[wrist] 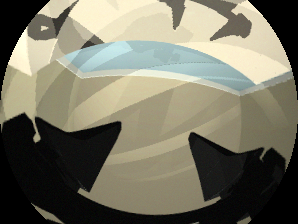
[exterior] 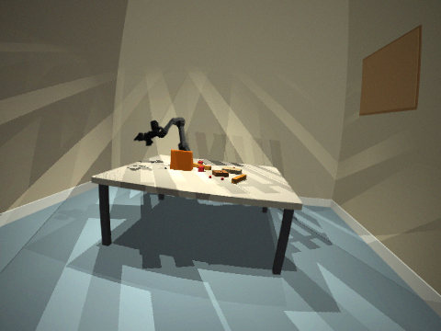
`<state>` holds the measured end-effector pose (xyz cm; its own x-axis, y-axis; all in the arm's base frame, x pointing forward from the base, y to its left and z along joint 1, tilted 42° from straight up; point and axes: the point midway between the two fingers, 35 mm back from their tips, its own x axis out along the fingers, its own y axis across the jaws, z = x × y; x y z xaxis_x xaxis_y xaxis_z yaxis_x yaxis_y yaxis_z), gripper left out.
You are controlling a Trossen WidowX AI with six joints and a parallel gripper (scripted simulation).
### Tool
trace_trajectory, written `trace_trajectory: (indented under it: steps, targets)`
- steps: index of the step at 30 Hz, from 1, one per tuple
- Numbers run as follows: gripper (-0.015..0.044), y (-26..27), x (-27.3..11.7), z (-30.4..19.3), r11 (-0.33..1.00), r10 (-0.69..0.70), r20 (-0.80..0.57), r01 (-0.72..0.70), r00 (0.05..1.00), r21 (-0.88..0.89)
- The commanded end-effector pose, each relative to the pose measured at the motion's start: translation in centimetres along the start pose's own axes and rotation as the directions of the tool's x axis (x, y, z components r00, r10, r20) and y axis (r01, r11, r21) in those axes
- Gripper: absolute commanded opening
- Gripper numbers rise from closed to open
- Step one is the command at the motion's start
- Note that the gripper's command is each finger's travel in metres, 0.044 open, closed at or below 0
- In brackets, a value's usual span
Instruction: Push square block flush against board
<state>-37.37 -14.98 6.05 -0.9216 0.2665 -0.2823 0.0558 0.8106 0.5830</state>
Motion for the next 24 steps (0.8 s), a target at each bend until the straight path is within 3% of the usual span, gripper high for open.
trace_trajectory:
  steps: [1,15,24]
  targets:
    - [0.0374,0.0,0.0,0.0,1.0,0.0,0.0,0.0,1.0,0.0]
    - [0.0006,-4.8,-2.8,0.5,0.965,-0.164,-0.009,0.159,0.986,-0.209]
    - [0.0,-8.0,-5.1,0.9,0.891,-0.295,-0.01,0.271,0.956,-0.363]
